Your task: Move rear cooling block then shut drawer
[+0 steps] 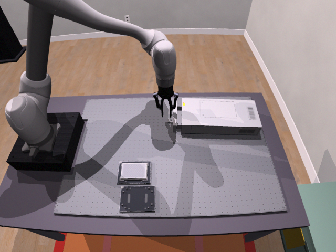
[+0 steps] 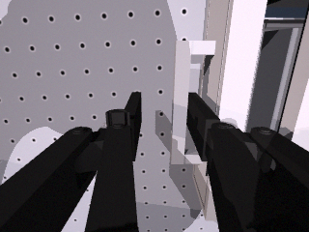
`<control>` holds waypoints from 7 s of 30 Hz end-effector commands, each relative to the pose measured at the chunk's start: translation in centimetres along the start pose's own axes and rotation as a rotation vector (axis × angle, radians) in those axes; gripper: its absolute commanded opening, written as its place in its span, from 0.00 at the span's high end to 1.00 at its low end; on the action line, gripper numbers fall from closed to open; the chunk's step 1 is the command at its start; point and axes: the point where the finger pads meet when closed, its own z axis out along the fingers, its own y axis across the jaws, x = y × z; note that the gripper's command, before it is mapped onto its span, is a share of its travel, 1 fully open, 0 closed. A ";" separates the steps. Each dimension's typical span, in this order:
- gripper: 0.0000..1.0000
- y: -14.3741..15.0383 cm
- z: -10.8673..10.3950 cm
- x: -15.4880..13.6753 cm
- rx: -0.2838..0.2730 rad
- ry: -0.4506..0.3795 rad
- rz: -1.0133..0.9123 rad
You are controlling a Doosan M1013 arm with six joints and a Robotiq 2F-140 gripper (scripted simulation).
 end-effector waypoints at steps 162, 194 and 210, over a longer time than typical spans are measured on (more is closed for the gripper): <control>0.66 -16.5 -0.1 0.0 -0.001 0.001 0.000; 0.66 -20.3 0.0 0.0 -0.001 0.001 0.000; 0.66 -21.9 0.0 0.0 -0.001 0.001 0.000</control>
